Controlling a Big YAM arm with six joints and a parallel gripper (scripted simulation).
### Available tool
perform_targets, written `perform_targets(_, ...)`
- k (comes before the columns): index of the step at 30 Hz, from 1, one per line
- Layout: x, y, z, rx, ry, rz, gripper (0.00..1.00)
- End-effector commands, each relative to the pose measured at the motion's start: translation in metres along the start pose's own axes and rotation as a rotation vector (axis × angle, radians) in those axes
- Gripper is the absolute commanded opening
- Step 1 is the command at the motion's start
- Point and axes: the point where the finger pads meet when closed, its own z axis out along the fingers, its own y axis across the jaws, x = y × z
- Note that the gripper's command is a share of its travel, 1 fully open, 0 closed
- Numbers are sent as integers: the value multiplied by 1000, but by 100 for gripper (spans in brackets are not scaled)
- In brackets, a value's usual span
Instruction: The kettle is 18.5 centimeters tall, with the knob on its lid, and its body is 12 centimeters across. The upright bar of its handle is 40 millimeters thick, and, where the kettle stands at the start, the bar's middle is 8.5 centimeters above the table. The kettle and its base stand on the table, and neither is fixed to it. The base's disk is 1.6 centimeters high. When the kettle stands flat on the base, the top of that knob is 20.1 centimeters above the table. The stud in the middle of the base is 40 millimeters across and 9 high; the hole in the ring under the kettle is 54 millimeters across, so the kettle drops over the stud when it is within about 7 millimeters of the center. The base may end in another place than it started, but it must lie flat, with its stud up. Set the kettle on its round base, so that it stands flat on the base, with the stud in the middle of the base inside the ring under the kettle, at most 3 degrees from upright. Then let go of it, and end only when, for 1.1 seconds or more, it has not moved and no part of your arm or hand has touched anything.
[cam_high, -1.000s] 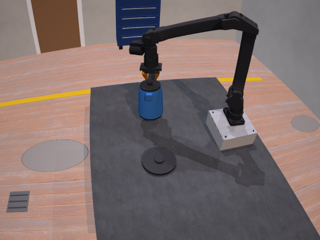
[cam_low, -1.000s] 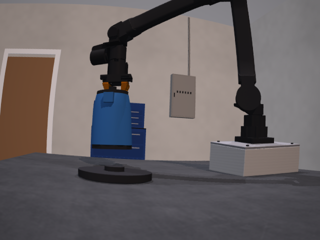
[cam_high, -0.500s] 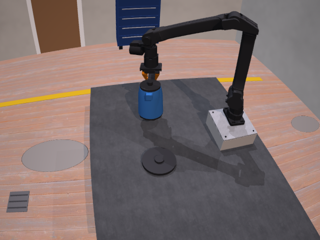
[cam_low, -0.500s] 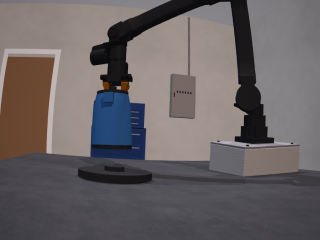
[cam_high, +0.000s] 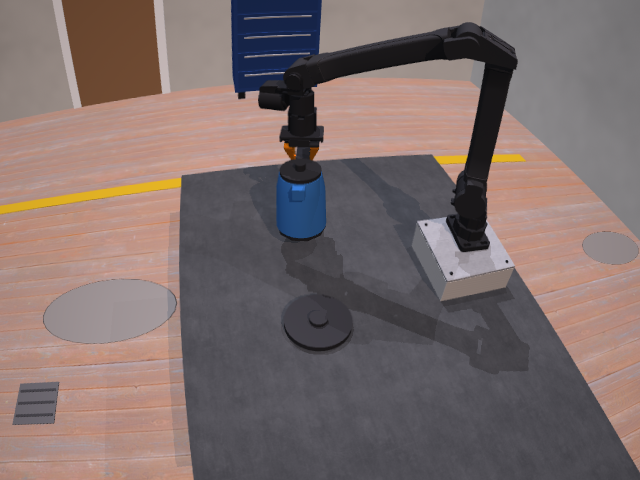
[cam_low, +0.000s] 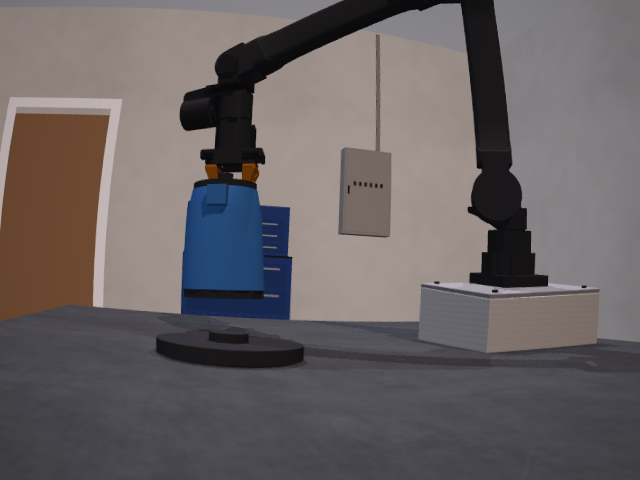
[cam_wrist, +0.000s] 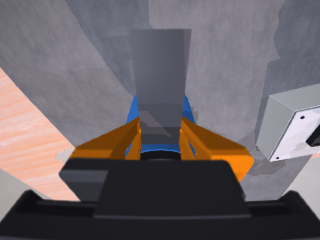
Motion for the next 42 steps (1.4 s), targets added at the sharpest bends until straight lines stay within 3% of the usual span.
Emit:
perform_targets(1, -6, 26, -49, -111, -27, -16, 0)
perform_targets(34, -6, 26, -49, -111, -27, -16, 0)
perform_targets(42, -8, 28, -46, -130, -33, -17, 0)
